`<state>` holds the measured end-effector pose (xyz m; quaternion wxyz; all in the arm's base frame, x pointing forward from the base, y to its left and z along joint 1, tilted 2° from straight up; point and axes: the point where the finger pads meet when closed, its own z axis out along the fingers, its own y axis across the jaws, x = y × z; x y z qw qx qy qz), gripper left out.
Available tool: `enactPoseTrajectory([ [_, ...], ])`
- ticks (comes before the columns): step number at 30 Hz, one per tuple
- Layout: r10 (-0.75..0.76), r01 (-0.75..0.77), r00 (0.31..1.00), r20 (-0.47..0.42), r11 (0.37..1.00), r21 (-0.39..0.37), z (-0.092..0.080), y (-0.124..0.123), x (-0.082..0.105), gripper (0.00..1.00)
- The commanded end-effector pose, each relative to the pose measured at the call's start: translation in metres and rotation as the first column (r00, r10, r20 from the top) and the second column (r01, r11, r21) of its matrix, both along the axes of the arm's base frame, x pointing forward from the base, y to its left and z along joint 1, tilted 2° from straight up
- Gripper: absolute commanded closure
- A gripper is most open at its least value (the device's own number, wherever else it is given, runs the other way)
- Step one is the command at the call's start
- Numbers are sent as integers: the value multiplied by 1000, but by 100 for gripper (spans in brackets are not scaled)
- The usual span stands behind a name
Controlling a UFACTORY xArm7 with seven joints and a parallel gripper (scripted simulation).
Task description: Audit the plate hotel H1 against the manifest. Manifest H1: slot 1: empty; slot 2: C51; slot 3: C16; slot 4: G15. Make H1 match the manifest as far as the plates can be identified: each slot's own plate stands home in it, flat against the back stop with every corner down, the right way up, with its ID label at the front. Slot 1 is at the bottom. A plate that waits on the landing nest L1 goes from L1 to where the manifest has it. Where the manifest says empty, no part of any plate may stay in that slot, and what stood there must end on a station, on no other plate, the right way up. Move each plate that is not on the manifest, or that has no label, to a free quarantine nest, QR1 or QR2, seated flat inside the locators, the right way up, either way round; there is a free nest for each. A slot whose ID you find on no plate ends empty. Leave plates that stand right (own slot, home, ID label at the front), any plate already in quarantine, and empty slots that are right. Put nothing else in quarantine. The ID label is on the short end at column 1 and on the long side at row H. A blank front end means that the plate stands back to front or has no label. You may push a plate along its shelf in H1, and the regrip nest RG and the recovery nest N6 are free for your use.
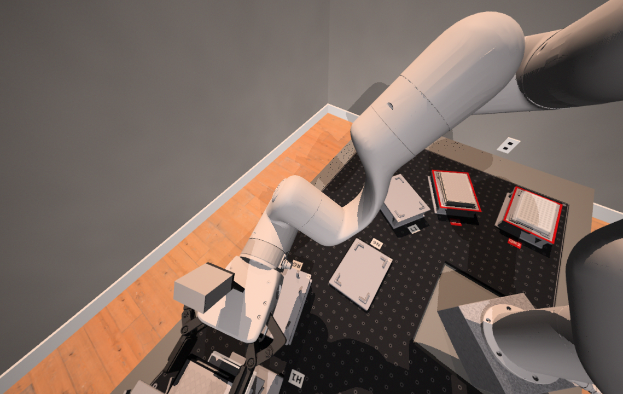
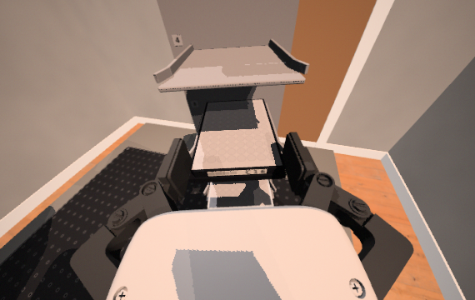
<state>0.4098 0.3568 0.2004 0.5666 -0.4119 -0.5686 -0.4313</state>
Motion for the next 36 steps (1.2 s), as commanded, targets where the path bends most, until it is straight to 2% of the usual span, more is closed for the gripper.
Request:
enactPoseTrajectory([
  [1, 1, -1, 1000, 3, 1000, 1, 2, 0, 0, 0],
  [17, 1, -1, 1000, 3, 1000, 1, 2, 0, 0, 0],
  [28, 0, 0, 1000, 3, 1000, 1, 1, -14, 5, 0],
  [36, 0, 0, 1000, 3, 1000, 1, 1, -14, 5, 0],
])
